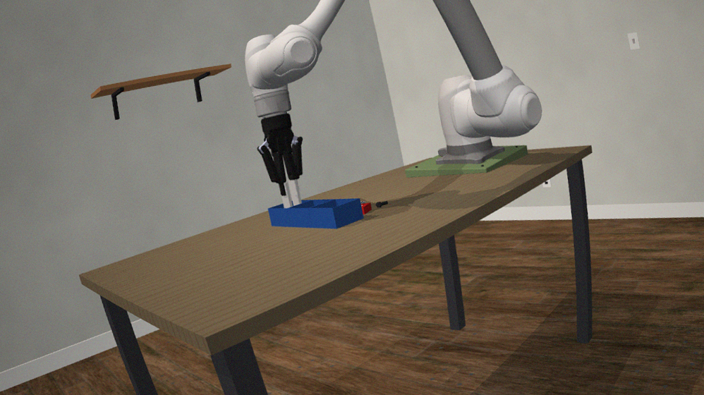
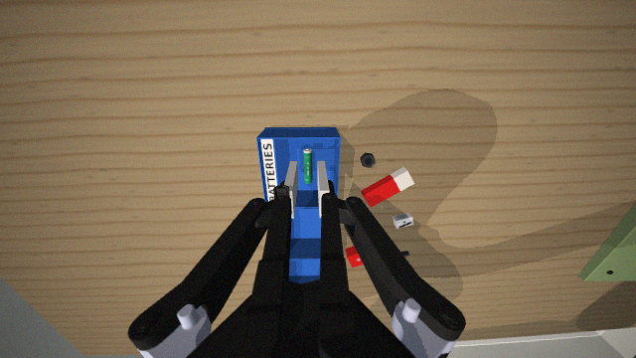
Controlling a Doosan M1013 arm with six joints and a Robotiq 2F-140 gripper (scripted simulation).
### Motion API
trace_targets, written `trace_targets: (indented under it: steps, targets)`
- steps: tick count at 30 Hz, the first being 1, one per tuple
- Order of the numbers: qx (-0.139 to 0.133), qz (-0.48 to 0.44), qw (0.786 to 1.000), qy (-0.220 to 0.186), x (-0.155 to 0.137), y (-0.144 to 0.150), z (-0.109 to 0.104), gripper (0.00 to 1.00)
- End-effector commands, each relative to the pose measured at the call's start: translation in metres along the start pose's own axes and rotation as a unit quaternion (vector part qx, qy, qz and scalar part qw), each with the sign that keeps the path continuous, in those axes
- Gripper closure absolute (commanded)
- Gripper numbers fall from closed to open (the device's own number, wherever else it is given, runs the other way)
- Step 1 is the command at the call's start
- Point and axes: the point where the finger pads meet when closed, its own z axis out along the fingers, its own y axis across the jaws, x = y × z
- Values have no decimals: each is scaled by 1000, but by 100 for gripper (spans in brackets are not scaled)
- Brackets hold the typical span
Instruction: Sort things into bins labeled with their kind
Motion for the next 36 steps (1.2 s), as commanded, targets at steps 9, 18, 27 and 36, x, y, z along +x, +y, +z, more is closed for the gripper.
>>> trace_targets:
  steps: [9, 18, 27, 36]
  targets:
    - [0, 0, 1000, 0, 0, 0, -31, 85]
    - [0, 94, 996, 0, -29, 16, -33, 75]
    - [0, 234, 972, -4, -88, 48, -37, 75]
    - [-2, 391, 920, -8, -146, 79, -41, 75]
